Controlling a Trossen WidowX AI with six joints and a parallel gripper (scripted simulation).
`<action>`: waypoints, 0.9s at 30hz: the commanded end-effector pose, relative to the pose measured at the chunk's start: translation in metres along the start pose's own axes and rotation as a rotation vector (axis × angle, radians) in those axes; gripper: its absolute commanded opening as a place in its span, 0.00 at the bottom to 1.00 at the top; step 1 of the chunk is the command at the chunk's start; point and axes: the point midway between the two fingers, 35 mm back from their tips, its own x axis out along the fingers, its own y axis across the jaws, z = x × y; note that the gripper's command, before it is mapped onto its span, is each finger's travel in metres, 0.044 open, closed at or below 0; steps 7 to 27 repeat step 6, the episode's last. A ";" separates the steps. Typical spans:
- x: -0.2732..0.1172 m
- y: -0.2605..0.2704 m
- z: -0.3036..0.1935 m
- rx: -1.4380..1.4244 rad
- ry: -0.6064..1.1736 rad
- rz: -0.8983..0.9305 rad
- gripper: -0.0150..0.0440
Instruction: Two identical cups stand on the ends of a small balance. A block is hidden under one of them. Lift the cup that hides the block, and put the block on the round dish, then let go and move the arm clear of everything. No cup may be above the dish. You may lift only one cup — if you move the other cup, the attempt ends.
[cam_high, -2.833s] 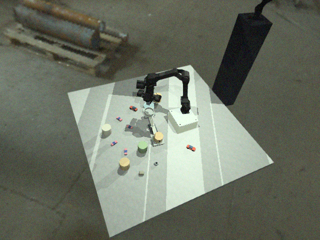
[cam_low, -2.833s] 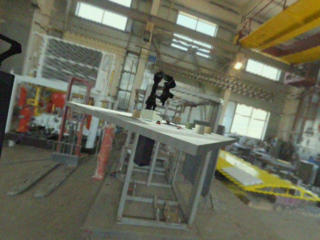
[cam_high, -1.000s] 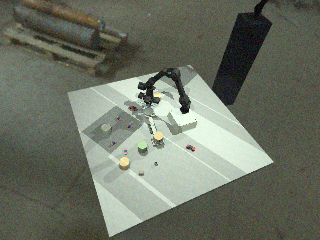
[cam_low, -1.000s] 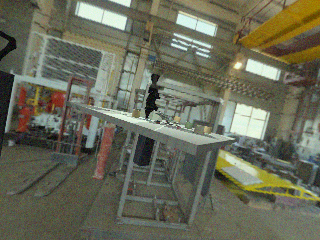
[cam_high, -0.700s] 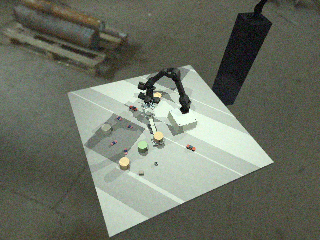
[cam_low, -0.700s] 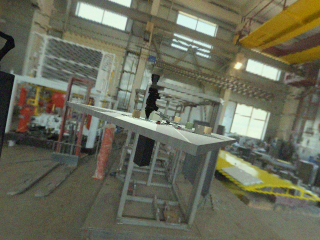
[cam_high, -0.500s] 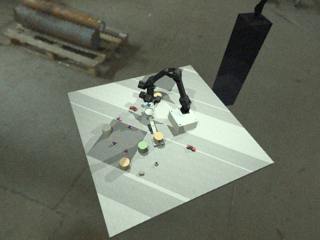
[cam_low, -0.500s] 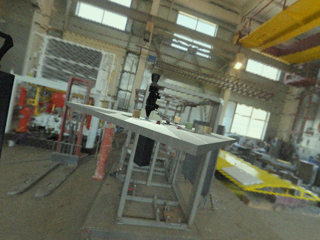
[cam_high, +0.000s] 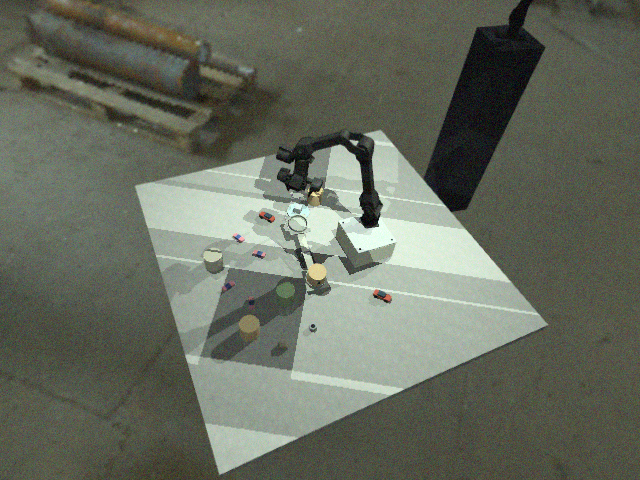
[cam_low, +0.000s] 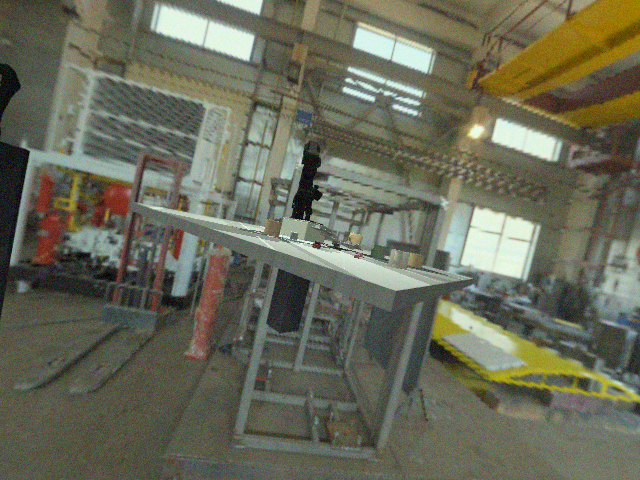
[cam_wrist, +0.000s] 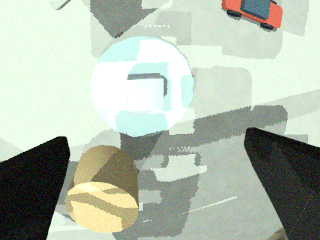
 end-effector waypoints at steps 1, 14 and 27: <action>-0.009 0.002 0.000 0.001 0.000 0.004 1.00; -0.009 0.002 0.000 0.001 0.000 0.004 1.00; -0.009 0.002 0.000 0.001 0.000 0.004 1.00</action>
